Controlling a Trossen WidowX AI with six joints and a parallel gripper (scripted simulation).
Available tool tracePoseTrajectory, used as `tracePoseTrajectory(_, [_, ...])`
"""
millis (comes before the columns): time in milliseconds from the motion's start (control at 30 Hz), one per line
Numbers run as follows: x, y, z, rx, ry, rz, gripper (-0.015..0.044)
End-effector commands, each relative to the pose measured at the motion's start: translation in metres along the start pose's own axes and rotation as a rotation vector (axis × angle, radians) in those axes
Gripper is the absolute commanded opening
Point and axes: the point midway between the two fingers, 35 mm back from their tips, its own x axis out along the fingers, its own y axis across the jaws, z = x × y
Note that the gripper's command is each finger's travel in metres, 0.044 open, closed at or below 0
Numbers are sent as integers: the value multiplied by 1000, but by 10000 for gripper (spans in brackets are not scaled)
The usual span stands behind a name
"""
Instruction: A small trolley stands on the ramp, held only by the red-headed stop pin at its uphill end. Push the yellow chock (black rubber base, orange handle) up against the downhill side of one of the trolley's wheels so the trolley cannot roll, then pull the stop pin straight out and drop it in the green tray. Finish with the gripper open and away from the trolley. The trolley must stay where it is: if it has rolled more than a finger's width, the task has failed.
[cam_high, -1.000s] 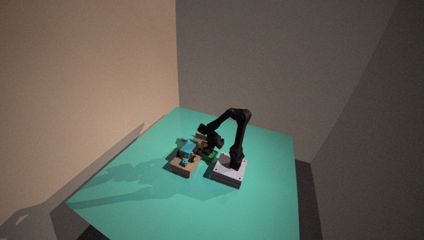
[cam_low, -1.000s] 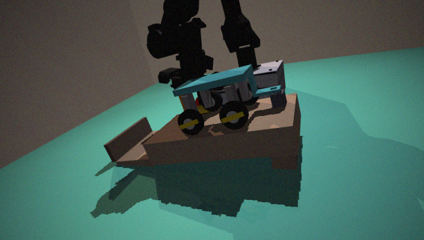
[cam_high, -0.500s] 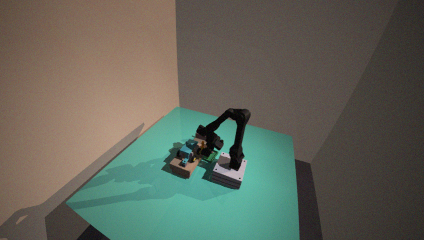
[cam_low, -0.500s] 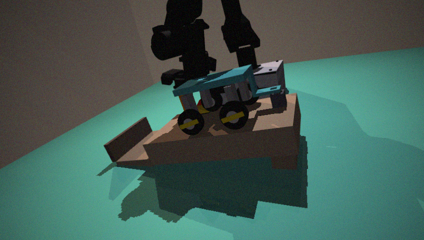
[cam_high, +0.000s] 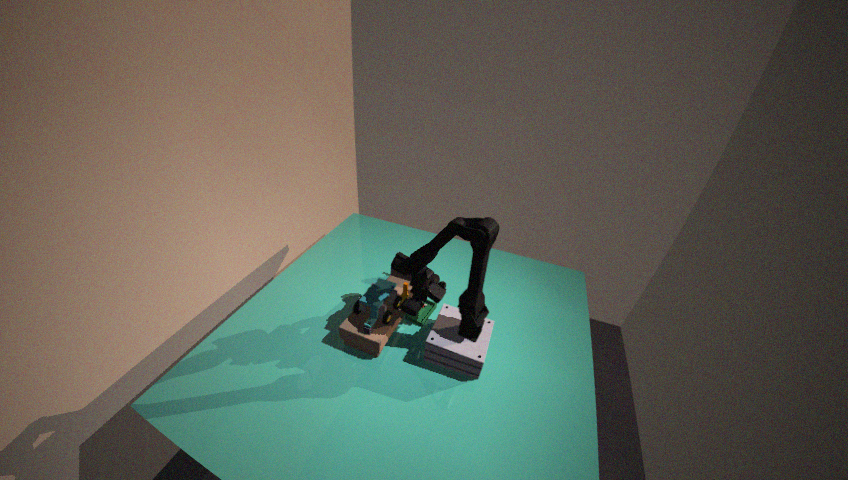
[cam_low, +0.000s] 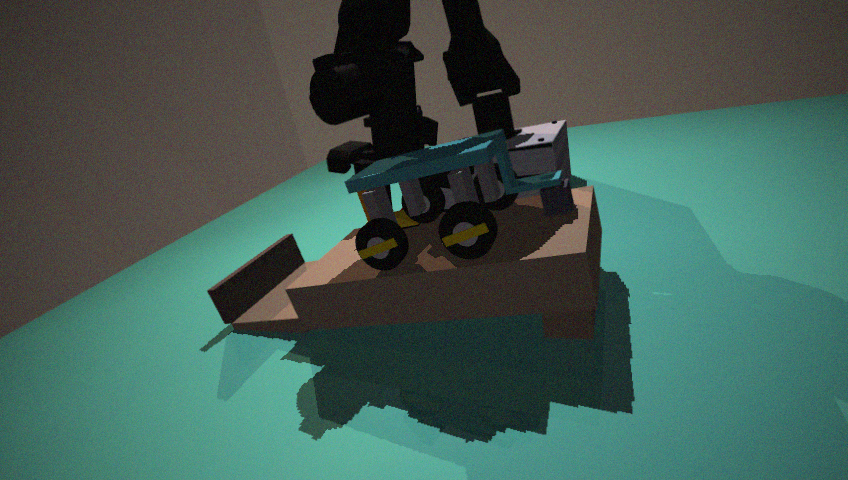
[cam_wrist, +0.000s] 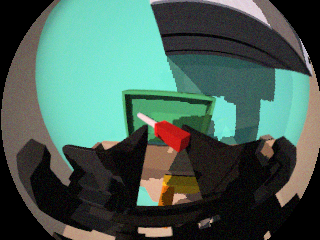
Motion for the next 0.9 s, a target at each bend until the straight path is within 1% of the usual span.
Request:
tracePoseTrajectory(0, [2,-2,0,4,-2,1,190])
tracePoseTrajectory(867, [10,-13,1,4,-2,0,190])
